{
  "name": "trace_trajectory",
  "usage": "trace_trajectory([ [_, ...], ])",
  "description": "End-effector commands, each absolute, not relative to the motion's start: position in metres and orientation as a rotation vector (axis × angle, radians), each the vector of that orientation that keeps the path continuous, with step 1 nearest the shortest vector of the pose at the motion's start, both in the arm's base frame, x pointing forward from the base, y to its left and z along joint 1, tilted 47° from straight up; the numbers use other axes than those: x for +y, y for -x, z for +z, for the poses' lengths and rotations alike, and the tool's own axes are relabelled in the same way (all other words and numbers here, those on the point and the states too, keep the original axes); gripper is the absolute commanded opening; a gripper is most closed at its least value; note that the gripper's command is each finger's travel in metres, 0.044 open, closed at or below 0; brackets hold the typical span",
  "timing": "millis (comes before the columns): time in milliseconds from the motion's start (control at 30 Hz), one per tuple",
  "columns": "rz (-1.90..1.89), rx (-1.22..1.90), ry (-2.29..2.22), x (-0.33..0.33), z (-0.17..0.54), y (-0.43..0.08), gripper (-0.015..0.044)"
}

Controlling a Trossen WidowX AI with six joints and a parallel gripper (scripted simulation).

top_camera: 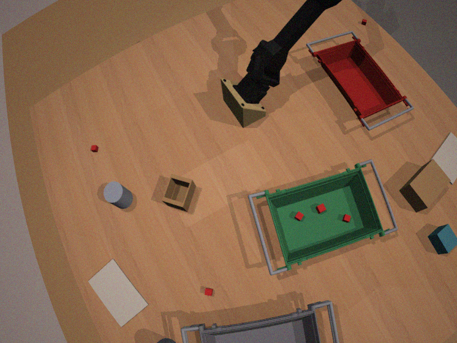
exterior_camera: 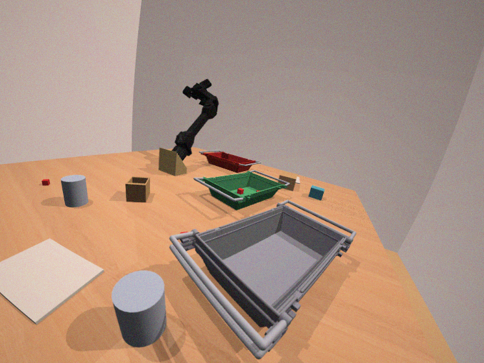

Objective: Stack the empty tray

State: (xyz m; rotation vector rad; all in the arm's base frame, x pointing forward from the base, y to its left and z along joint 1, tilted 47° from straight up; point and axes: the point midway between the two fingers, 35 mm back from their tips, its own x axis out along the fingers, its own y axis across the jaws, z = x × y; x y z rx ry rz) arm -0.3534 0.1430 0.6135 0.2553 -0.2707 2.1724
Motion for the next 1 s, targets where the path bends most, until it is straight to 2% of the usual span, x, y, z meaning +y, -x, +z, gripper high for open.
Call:
trace_trajectory([
  [0, 2.172, -0.271, -0.255, 0.143, 0.614, 0.353, 0.0374],
  [233, 2.170, -0.272, -0.255, 0.144, 0.614, 0.353, 0.0190],
  [367, 2.121, -0.293, -0.243, 0.166, 0.615, 0.343, 0.0085],
  [700, 1.905, -0.366, -0.143, 0.262, 0.608, 0.287, 0.0082],
  [967, 1.738, -0.386, -0.018, 0.338, 0.590, 0.224, 0.0082],
])
